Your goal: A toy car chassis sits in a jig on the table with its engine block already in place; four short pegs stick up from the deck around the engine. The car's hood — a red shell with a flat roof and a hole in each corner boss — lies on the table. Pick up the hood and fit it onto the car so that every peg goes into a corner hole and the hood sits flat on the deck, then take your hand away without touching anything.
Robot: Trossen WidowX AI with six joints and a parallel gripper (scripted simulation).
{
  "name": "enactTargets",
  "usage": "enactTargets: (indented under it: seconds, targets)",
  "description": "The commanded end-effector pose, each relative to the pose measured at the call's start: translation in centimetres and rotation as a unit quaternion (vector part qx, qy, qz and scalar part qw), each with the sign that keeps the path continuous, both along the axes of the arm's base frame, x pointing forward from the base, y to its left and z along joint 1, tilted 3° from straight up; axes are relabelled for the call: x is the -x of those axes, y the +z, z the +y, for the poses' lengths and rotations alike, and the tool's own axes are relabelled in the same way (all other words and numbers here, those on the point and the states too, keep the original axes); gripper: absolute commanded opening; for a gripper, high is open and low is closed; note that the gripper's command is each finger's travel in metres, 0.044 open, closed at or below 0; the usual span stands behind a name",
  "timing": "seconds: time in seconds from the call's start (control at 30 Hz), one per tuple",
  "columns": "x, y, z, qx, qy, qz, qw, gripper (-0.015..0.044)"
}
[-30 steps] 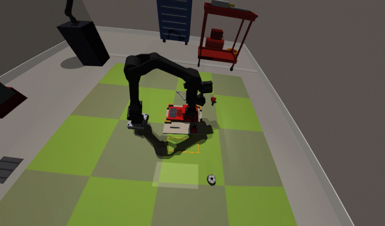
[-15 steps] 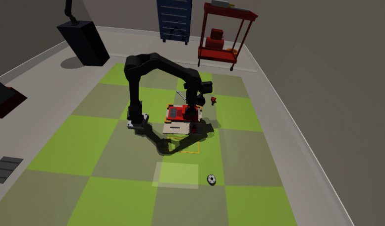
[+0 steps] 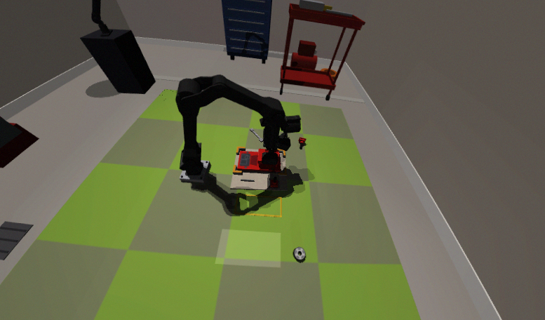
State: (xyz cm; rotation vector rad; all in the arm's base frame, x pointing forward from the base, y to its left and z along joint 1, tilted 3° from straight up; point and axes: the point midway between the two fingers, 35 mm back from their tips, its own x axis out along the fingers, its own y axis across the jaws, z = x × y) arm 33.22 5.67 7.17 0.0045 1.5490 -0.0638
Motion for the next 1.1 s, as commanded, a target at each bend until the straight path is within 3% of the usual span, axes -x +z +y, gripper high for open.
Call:
enactTargets:
  seconds: [0.0,1.07]
  targets:
    - [0.0,-0.2,0.0,0.0,0.001,0.0,1.0,0.0]
    - [-0.1,-1.5,0.0,0.0,0.001,0.0,1.0,0.0]
